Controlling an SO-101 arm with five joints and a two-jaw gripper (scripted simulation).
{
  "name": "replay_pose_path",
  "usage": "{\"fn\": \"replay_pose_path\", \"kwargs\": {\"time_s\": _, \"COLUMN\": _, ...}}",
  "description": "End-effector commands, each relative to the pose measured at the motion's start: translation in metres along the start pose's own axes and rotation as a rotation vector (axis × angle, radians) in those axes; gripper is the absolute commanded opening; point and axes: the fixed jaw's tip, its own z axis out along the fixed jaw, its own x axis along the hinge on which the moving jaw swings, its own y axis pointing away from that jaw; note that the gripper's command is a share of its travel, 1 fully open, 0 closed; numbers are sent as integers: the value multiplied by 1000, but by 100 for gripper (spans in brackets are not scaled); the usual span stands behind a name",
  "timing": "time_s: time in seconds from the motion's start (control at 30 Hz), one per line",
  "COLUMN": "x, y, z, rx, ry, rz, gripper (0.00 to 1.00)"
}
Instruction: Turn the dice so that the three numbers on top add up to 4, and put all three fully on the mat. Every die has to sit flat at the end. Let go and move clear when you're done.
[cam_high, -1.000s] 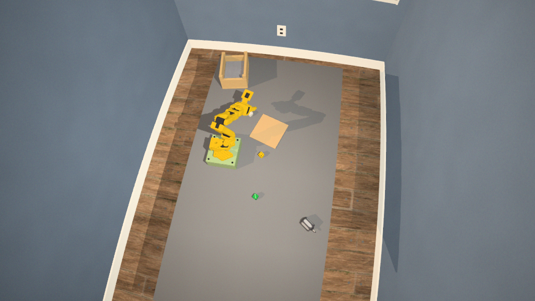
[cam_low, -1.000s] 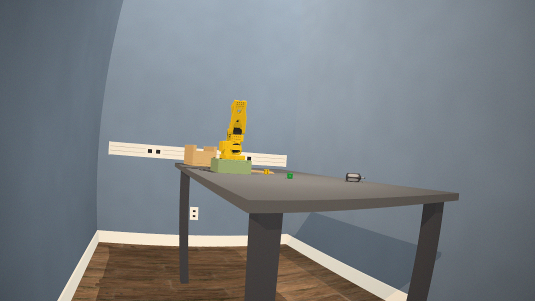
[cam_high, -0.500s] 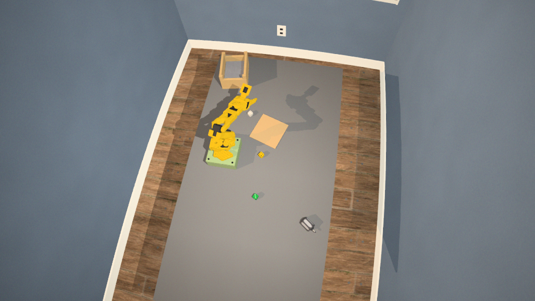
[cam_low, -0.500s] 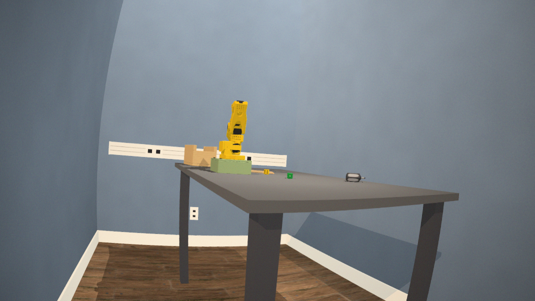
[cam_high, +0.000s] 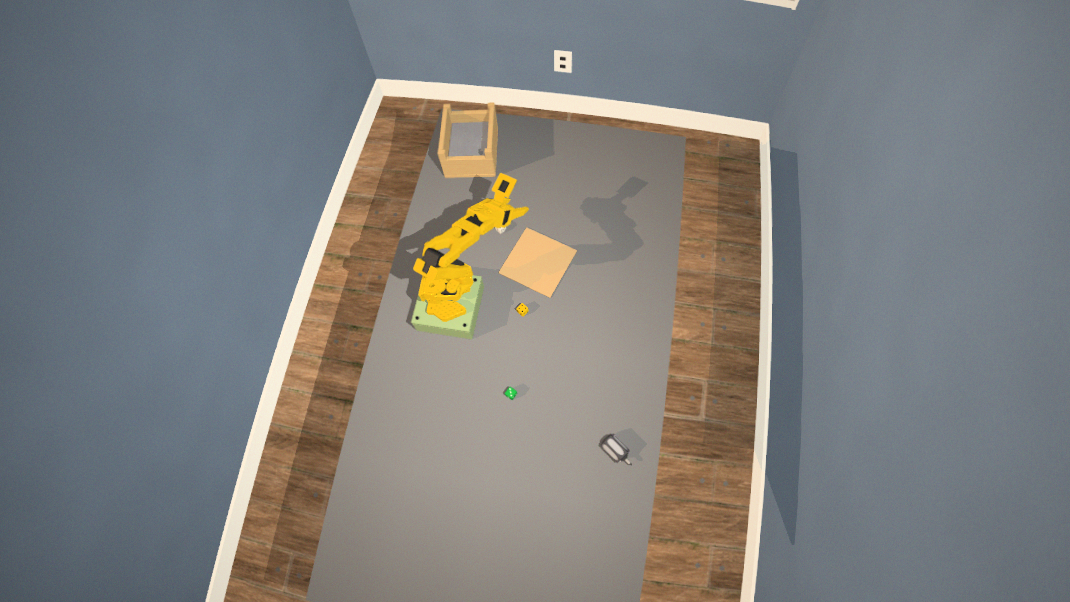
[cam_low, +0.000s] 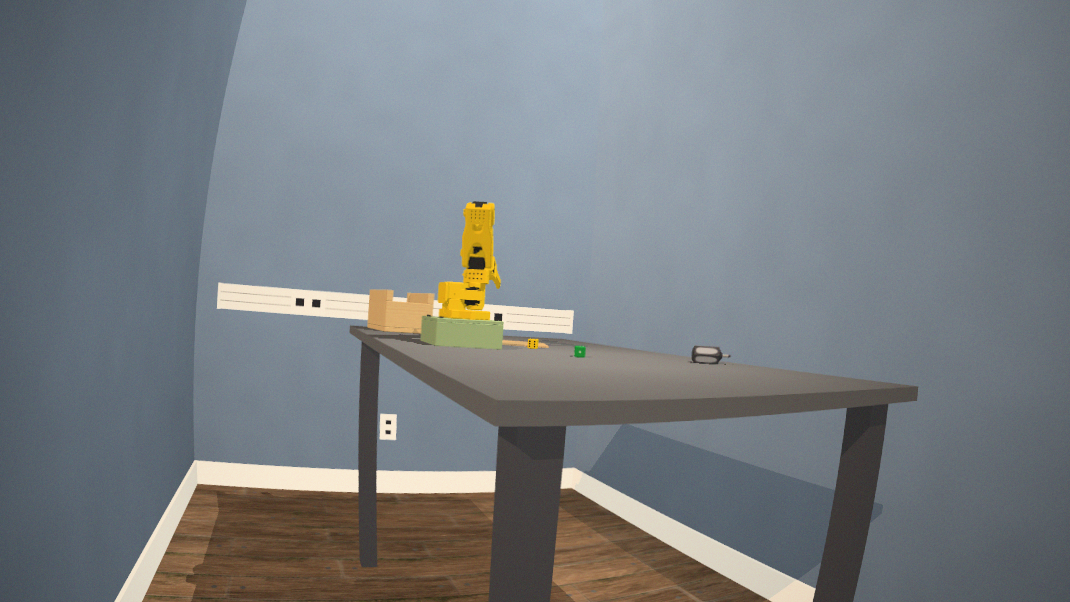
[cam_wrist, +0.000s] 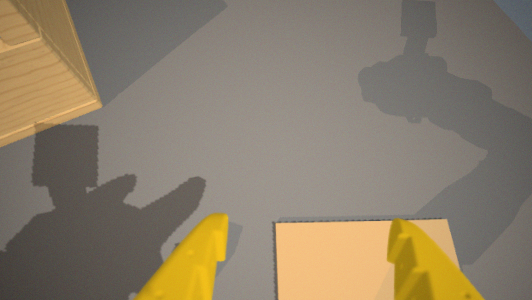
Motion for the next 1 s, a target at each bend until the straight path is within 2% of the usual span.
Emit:
{"fn": "replay_pose_path", "kwargs": {"time_s": 0.0, "x": -4, "y": -18, "z": -4, "rx": 59, "ry": 13, "rz": -19, "gripper": 28}}
{"fn": "replay_pose_path", "kwargs": {"time_s": 0.2, "x": 19, "y": -77, "z": -20, "rx": 241, "ry": 180, "rz": -50, "gripper": 28}}
{"fn": "replay_pose_path", "kwargs": {"time_s": 0.33, "x": 40, "y": -111, "z": -41, "rx": 337, "ry": 317, "rz": -52, "gripper": 28}}
{"fn": "replay_pose_path", "kwargs": {"time_s": 0.47, "x": 61, "y": -135, "z": -65, "rx": 397, "ry": 447, "rz": -37, "gripper": 28}}
{"fn": "replay_pose_path", "kwargs": {"time_s": 0.5, "x": 66, "y": -139, "z": -71, "rx": 407, "ry": 476, "rz": -31, "gripper": 28}}
{"fn": "replay_pose_path", "kwargs": {"time_s": 0.57, "x": 66, "y": -139, "z": -71, "rx": 407, "ry": 476, "rz": -31, "gripper": 28}}
{"fn": "replay_pose_path", "kwargs": {"time_s": 0.7, "x": 82, "y": -149, "z": -92, "rx": 429, "ry": 569, "rz": -7, "gripper": 28}}
{"fn": "replay_pose_path", "kwargs": {"time_s": 0.8, "x": 90, "y": -152, "z": -102, "rx": 435, "ry": 614, "rz": 8, "gripper": 28}}
{"fn": "replay_pose_path", "kwargs": {"time_s": 0.97, "x": 95, "y": -154, "z": -110, "rx": 437, "ry": 644, "rz": 20, "gripper": 28}}
